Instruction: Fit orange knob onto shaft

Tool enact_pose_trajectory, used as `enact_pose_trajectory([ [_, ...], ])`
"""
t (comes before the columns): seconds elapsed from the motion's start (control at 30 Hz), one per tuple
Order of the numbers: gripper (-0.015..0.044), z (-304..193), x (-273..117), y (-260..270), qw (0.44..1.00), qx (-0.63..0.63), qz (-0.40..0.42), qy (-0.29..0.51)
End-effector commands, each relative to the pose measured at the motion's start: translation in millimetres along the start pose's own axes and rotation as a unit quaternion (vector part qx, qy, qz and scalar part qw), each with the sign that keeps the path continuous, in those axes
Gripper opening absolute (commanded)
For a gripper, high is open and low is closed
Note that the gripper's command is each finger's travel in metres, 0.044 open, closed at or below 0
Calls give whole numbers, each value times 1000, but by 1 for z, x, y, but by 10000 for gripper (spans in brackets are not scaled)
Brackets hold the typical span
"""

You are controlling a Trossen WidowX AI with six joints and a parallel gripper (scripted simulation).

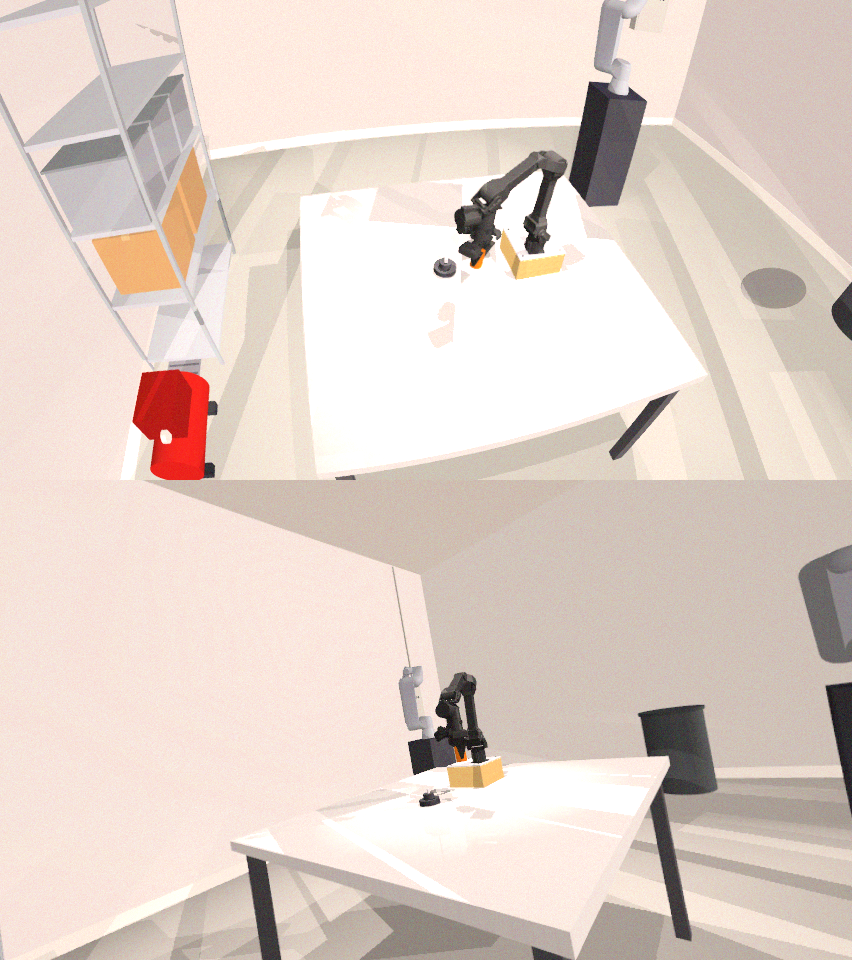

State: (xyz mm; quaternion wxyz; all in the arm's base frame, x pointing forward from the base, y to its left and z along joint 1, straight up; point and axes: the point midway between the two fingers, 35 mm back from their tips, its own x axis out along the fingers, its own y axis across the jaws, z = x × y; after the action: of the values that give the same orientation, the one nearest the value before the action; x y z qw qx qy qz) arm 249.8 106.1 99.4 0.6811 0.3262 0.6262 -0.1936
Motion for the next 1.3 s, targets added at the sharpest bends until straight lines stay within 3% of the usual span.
enact_pose_trajectory([
  [0.0, 0, 0, -8, 2, 999, -3, 38, 0],
  [1.0, 0, -1, -74, 6, 929, -4, 369, 1],
  [1.27, 0, -1, -76, 6, 924, -4, 381, 0],
])
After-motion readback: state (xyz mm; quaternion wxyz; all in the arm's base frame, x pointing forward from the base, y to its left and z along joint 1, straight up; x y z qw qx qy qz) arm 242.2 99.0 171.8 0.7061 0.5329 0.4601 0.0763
